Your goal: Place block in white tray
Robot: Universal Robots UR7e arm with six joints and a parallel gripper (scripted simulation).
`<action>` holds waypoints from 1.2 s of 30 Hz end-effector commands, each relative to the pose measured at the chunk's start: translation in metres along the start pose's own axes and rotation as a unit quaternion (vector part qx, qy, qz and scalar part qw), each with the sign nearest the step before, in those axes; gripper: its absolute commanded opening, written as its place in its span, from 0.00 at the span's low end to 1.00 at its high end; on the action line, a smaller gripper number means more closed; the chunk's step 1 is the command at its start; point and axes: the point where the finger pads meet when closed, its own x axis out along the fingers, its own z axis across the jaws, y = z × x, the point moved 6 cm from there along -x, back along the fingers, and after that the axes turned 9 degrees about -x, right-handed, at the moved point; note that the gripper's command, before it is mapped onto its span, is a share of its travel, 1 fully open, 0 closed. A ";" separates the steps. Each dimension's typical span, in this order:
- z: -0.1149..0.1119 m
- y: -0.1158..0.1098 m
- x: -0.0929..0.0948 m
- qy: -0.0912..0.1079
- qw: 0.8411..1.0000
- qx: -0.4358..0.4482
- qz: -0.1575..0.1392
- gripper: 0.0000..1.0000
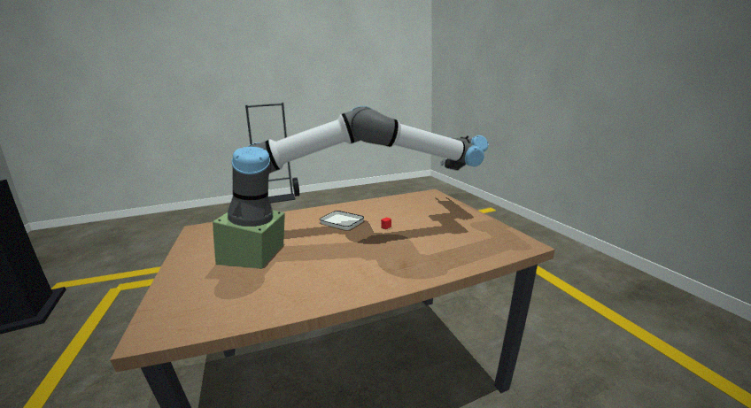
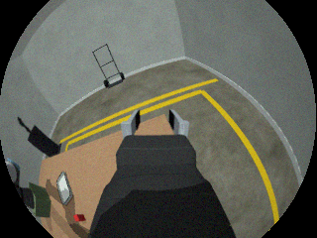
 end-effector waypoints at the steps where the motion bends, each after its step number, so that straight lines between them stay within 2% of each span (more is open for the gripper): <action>1: -0.013 -0.007 -0.001 -0.004 0.998 -0.063 -0.026 1.00; 4: -0.022 -0.014 -0.002 -0.003 0.993 -0.106 -0.045 1.00; 6: -0.022 -0.014 -0.002 -0.003 0.993 -0.106 -0.045 1.00; 9: -0.033 -0.022 -0.003 0.001 0.986 -0.155 -0.066 1.00; 14: -0.056 -0.038 -0.006 0.012 0.964 -0.244 -0.106 1.00; 15: -0.056 -0.038 -0.006 0.012 0.964 -0.244 -0.106 1.00; 18: -0.072 -0.049 -0.008 0.024 0.944 -0.302 -0.131 1.00; 19: -0.072 -0.049 -0.008 0.024 0.944 -0.302 -0.131 1.00; 21: -0.084 -0.058 -0.011 0.034 0.928 -0.340 -0.148 1.00; 23: -0.084 -0.058 -0.011 0.034 0.928 -0.340 -0.148 1.00; 26: -0.103 -0.070 -0.015 0.052 0.899 -0.399 -0.173 1.00; 27: -0.103 -0.070 -0.015 0.052 0.899 -0.399 -0.173 1.00; 30: -0.124 -0.084 -0.020 0.073 0.865 -0.456 -0.196 1.00; 31: -0.124 -0.084 -0.020 0.073 0.865 -0.456 -0.196 1.00; 33: -0.139 -0.093 -0.024 0.090 0.840 -0.492 -0.210 1.00; 34: -0.139 -0.093 -0.024 0.090 0.840 -0.492 -0.210 1.00; 36: -0.154 -0.102 -0.029 0.108 0.812 -0.527 -0.224 1.00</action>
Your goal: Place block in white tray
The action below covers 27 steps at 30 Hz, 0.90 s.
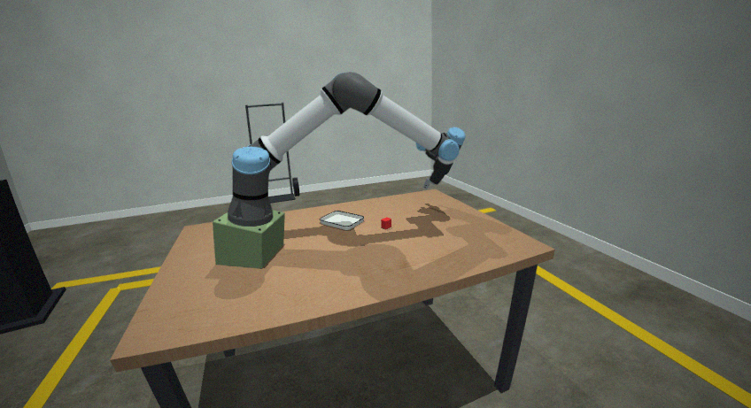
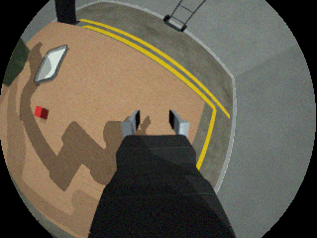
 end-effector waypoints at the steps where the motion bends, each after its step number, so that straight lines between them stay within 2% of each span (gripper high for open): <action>1: -0.039 0.017 -0.002 0.025 0.993 -0.105 -0.038 1.00; 4: -0.039 0.017 -0.002 0.025 0.993 -0.105 -0.038 1.00; 8: -0.074 0.031 -0.005 0.062 0.978 -0.193 -0.056 1.00; 9: -0.074 0.031 -0.005 0.062 0.978 -0.193 -0.056 1.00; 11: -0.091 0.038 -0.006 0.082 0.967 -0.235 -0.062 1.00; 12: -0.091 0.038 -0.006 0.082 0.967 -0.235 -0.062 1.00; 15: -0.117 0.048 -0.010 0.111 0.947 -0.294 -0.068 1.00; 16: -0.117 0.048 -0.010 0.111 0.947 -0.294 -0.068 1.00; 18: -0.134 0.055 -0.012 0.130 0.932 -0.331 -0.070 1.00; 21: -0.134 0.055 -0.012 0.130 0.932 -0.331 -0.070 1.00; 26: -0.173 0.072 -0.019 0.176 0.891 -0.414 -0.070 1.00; 27: -0.173 0.072 -0.019 0.176 0.891 -0.414 -0.070 1.00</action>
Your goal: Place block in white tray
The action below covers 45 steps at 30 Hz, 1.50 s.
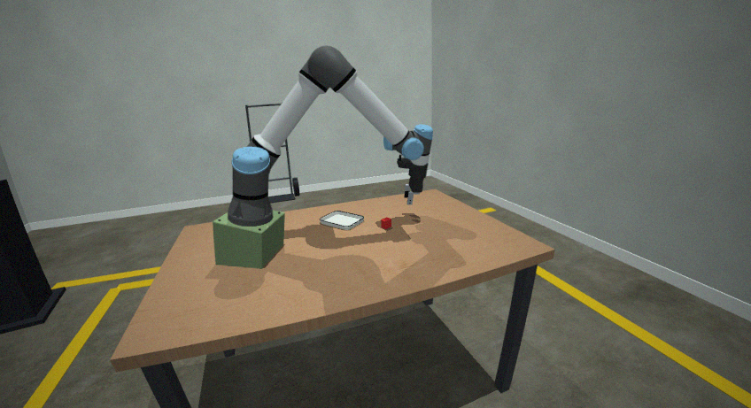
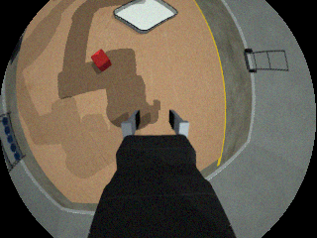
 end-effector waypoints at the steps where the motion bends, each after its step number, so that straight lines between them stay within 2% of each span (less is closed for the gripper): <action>1: -0.015 0.033 -0.002 0.032 0.996 -0.079 -0.007 1.00; 9: -0.038 0.082 -0.007 0.083 0.978 -0.193 0.007 1.00; 11: -0.038 0.082 -0.007 0.083 0.978 -0.193 0.007 1.00; 21: -0.055 0.120 -0.012 0.119 0.953 -0.276 0.026 1.00; 32: -0.060 0.133 -0.013 0.130 0.944 -0.301 0.033 1.00; 45: -0.060 0.134 -0.014 0.131 0.943 -0.303 0.033 1.00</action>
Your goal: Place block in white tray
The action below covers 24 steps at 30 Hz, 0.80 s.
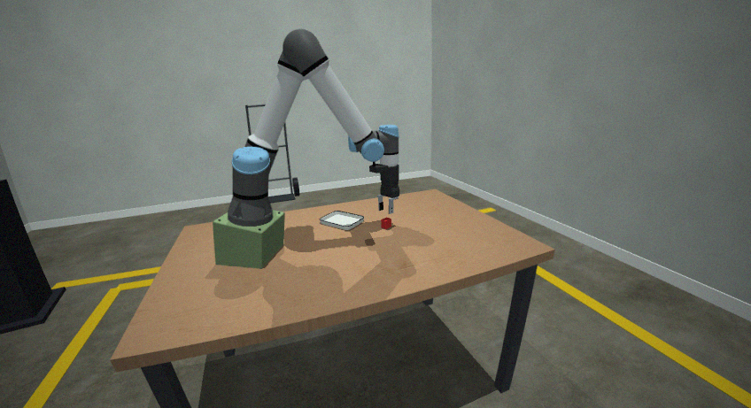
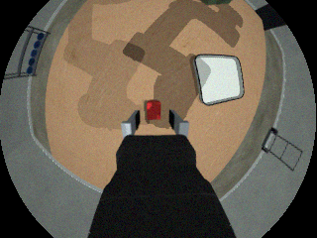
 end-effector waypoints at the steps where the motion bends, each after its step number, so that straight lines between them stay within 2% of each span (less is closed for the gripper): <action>1: 0.000 0.000 -0.001 0.001 1.000 0.000 -0.001 1.00; 7: 0.000 0.000 -0.001 0.001 1.000 0.000 -0.001 1.00; 8: 0.000 0.000 -0.001 0.001 1.000 0.000 -0.001 0.91; 24: 0.000 0.000 0.000 0.000 1.000 0.000 -0.001 0.91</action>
